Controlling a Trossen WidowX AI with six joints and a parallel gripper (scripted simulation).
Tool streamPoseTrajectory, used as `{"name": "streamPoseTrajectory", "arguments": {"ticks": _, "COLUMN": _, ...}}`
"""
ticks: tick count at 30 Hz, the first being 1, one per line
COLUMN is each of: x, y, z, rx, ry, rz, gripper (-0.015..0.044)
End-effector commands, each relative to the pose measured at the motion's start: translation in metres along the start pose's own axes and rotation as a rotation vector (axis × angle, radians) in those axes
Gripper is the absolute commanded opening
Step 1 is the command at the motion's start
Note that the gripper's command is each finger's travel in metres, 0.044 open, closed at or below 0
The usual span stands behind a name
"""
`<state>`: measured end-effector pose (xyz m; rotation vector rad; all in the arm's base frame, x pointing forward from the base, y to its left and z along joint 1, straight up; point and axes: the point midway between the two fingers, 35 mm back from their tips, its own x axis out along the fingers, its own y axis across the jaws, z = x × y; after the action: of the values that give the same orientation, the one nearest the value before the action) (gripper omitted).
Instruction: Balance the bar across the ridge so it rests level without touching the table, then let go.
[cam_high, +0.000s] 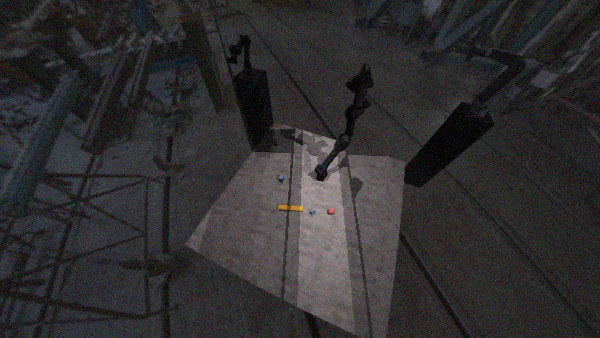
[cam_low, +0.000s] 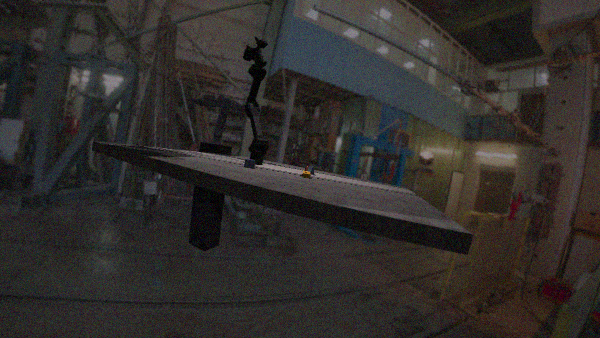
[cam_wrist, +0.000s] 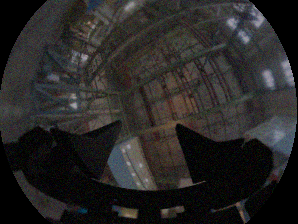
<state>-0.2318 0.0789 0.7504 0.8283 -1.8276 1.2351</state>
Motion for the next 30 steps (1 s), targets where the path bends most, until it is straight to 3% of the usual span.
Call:
{"name": "streamPoseTrajectory", "arguments": {"ticks": 1, "x": 0.000, "y": -0.001, "z": 0.000, "rx": -0.002, "ry": 0.000, "rz": -0.004, "gripper": 0.0374}}
{"name": "streamPoseTrajectory", "arguments": {"ticks": 4, "x": -0.002, "y": -0.023, "z": 0.005, "rx": -0.029, "ry": -0.005, "rz": -0.062, "gripper": 0.0315}}
{"name": "streamPoseTrajectory", "arguments": {"ticks": 14, "x": -0.045, "y": -0.173, "z": 0.040, "rx": -0.235, "ry": -0.011, "rz": -0.477, "gripper": 0.0315}}
{"name": "streamPoseTrajectory", "arguments": {"ticks": 21, "x": -0.108, "y": -0.277, "z": 0.070, "rx": -0.395, "ry": 0.022, "rz": -0.798, "gripper": 0.0315}}
{"name": "streamPoseTrajectory", "arguments": {"ticks": 30, "x": -0.198, "y": -0.366, "z": 0.105, "rx": -0.486, "ry": 0.061, "rz": -1.120, "gripper": 0.0315}}
